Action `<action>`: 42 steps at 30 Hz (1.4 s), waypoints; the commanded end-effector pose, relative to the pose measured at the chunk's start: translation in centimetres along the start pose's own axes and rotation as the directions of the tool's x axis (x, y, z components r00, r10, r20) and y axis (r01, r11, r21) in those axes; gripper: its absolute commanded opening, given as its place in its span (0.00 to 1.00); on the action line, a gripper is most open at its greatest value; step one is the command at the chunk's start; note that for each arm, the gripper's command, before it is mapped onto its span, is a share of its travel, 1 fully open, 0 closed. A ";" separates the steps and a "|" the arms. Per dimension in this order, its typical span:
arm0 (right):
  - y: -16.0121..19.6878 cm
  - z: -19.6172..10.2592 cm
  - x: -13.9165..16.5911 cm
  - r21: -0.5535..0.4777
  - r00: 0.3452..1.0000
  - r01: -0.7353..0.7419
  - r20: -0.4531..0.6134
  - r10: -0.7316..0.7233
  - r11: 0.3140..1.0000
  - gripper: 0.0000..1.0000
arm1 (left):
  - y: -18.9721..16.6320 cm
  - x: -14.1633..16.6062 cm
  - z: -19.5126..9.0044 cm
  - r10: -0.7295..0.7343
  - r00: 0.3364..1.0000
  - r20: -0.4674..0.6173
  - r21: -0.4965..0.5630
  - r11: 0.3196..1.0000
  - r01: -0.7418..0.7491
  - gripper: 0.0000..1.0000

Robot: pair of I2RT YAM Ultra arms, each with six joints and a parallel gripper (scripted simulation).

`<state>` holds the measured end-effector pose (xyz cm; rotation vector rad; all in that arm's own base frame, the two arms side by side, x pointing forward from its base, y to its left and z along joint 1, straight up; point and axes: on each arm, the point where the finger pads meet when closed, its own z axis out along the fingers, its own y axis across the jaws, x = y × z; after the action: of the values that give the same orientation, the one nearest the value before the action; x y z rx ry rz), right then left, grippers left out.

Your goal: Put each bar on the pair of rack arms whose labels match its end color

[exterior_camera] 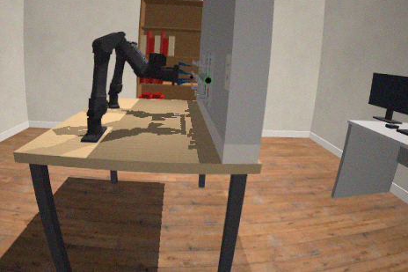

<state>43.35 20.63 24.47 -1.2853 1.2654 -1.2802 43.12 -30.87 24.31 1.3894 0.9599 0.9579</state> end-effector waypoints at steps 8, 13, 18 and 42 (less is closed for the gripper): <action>-2.4 0.0 0.6 0.063 0.997 -0.078 -0.003 0.078 0.995 0.00 | 1.0 0.2 -0.1 -0.026 1.000 -0.001 -0.032 0.999 0.026 1.00; -2.3 0.0 0.6 0.063 0.997 -0.078 -0.003 0.078 0.995 0.00 | 1.0 0.2 -0.1 -0.026 1.000 -0.001 -0.032 0.999 0.026 1.00; -2.2 0.0 0.6 0.063 0.997 -0.078 -0.003 0.078 0.995 0.00 | 1.0 0.2 -0.1 -0.026 1.000 -0.001 -0.032 0.999 0.026 1.00; -1.5 0.0 0.5 0.063 0.997 -0.078 -0.003 0.078 0.995 0.00 | 1.0 0.2 -0.1 -0.026 1.000 -0.001 -0.032 0.999 0.026 1.00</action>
<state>43.20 20.50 24.24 -1.2758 1.2634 -1.2789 43.12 -30.87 24.31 1.3894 0.9599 0.9579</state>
